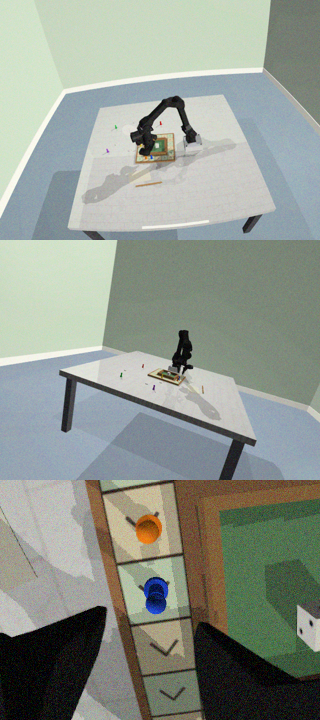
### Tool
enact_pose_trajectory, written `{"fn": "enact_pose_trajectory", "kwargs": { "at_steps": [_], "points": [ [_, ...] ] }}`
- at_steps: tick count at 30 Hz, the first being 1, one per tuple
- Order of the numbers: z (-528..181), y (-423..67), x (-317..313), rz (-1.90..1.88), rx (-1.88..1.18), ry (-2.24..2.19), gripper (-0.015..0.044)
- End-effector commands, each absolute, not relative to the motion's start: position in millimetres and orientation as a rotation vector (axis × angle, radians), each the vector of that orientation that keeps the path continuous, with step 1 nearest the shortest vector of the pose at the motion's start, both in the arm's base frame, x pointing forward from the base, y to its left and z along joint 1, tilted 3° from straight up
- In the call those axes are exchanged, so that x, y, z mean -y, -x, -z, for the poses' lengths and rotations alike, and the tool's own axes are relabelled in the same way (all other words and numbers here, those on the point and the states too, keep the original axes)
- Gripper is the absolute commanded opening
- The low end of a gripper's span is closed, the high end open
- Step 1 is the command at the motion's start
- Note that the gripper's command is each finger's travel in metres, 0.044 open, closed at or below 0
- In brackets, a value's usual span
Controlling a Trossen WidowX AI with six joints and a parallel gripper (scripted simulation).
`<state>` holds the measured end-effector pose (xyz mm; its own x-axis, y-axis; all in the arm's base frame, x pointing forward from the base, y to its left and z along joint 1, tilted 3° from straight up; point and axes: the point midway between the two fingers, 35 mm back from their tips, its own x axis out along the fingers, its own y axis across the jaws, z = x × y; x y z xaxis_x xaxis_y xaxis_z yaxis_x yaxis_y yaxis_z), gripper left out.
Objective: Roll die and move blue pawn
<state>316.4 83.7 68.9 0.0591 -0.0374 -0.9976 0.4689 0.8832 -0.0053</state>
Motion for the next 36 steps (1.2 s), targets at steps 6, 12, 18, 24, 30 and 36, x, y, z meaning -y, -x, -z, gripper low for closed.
{"fn": "enact_pose_trajectory", "kwargs": {
  "at_steps": [6, 12, 18, 24, 30, 36],
  "points": [
    [-55.1, -314.1, -83.3, 0.406, -1.486, -0.360, 0.0200],
    [-45.5, -314.9, -82.9, 0.406, -1.486, -0.360, 0.0200],
    [-35.9, -315.3, -82.5, 0.406, -1.486, -0.360, 0.0200],
    [-26.4, -315.4, -82.0, 0.406, -1.486, -0.360, 0.0200],
    [-17.3, -315.2, -81.4, 0.406, -1.486, -0.360, 0.0200],
    [-16.3, -315.2, -81.3, 0.406, -1.486, -0.360, 0.0095]
  ]
}}
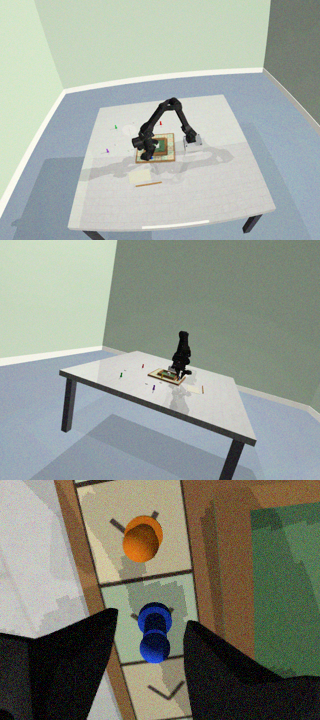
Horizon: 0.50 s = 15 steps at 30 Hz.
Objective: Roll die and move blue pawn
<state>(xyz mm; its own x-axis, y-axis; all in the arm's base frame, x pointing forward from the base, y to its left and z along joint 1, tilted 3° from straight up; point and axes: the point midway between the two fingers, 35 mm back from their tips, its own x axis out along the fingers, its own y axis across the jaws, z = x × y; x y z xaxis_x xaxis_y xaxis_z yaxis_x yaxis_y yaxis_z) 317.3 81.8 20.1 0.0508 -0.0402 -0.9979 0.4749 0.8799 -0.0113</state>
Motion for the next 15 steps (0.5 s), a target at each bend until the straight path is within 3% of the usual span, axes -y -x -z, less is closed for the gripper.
{"fn": "enact_pose_trajectory", "kwargs": {
  "at_steps": [1, 11, 15],
  "points": [
    [-16.3, -315.2, -81.3, 0.406, -1.486, -0.360, 0.0069],
    [-16.3, -315.2, -81.3, 0.406, -1.486, -0.360, 0.0000],
    [-30.0, -317.8, -83.2, 0.405, -1.485, -0.361, 0.0000]
  ]
}}
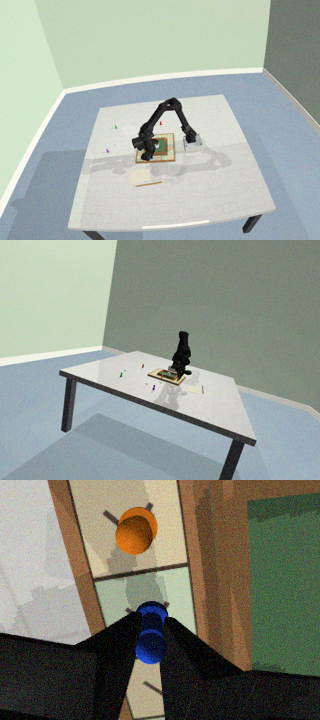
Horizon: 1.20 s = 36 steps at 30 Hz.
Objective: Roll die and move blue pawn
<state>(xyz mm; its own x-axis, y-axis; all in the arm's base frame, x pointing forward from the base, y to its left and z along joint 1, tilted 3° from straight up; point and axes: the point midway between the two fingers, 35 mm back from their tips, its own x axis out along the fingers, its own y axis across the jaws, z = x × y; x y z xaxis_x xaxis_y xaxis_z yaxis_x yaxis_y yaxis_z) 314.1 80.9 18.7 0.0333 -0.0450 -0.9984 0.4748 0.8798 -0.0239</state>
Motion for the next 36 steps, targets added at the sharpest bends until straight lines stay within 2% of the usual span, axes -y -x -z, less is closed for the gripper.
{"fn": "enact_pose_trajectory", "kwargs": {
  "at_steps": [1, 20, 26, 36],
  "points": [
    [-35.8, -318.6, -84.0, 0.405, -1.484, -0.361, 0.0000],
    [-142.5, -312.4, -89.1, 0.406, -1.486, -0.361, 0.0000],
    [-142.4, -310.2, -89.9, 0.405, -1.486, -0.360, 0.0000],
    [-125.1, -279.6, -100.5, 0.400, -1.491, -0.354, 0.0000]
  ]
}}
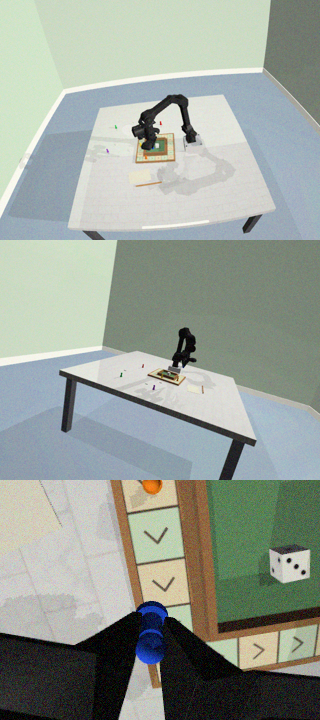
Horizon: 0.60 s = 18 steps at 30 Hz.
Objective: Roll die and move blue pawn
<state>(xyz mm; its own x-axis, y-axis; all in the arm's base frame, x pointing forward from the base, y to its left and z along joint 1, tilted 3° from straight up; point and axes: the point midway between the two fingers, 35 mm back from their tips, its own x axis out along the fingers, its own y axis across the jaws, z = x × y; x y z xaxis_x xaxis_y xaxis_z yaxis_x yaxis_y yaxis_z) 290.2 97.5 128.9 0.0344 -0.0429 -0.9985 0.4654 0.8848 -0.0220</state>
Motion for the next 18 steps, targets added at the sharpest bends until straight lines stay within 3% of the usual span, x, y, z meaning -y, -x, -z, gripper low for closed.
{"fn": "enact_pose_trajectory", "kwargs": {
  "at_steps": [1, 18],
  "points": [
    [-123.2, -276.3, -101.3, 0.400, -1.491, -0.355, 0.0000],
    [-88.4, -219.4, -108.8, 0.403, -1.496, -0.358, 0.0000]
  ]
}}
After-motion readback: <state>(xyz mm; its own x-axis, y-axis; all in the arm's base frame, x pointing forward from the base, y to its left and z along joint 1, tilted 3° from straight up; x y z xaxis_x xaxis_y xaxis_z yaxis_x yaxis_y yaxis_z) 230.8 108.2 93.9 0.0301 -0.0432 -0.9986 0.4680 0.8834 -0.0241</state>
